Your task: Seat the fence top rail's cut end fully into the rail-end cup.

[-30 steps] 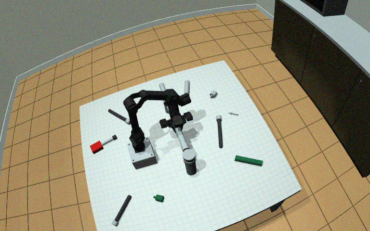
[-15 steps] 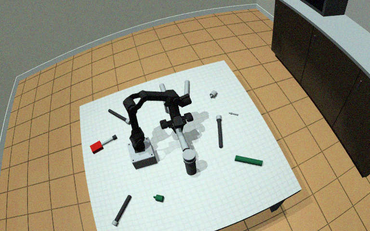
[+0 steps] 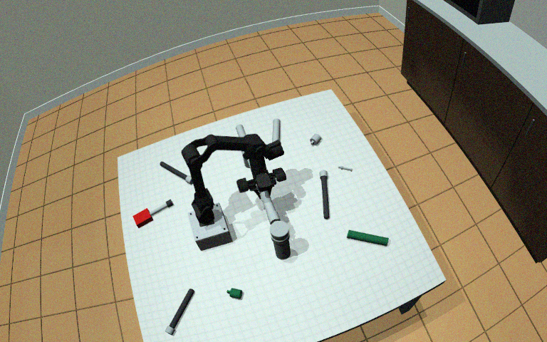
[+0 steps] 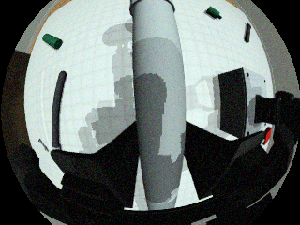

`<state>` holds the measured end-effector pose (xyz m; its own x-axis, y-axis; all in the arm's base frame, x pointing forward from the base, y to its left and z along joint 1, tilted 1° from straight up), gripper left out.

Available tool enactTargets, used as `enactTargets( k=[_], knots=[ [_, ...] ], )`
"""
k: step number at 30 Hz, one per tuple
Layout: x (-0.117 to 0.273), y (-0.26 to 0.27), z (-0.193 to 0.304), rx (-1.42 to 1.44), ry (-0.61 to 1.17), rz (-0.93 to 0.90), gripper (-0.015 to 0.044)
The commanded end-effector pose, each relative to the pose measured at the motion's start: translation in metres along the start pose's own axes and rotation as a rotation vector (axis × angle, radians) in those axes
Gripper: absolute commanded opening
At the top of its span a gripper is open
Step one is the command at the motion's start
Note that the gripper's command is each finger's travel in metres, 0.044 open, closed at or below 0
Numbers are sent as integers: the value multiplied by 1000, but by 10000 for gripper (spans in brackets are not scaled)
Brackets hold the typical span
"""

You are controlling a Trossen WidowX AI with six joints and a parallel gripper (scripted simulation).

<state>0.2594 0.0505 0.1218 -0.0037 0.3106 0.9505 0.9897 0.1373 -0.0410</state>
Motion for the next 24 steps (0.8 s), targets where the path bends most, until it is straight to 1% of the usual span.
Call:
enactTargets(
  k=[1, 22, 24],
  knots=[
    [0, -1, -6, -1, -14, 1, 0],
    [-3, -2, -15, -1, -15, 1, 0],
    [-3, -1, -10, 0, -1, 0, 0]
  ],
)
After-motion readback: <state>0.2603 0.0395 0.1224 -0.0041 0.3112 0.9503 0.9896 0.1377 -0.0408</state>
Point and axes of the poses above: the point midway between the two fingers, 35 mm back from their tips, its own x axis back along the fingers, its own y axis across the jaws, z = x × y, the point moved 6 cm from there along x, back along the fingers, and after that the axes turned 3 degrees about x, right-handed, at the moved point
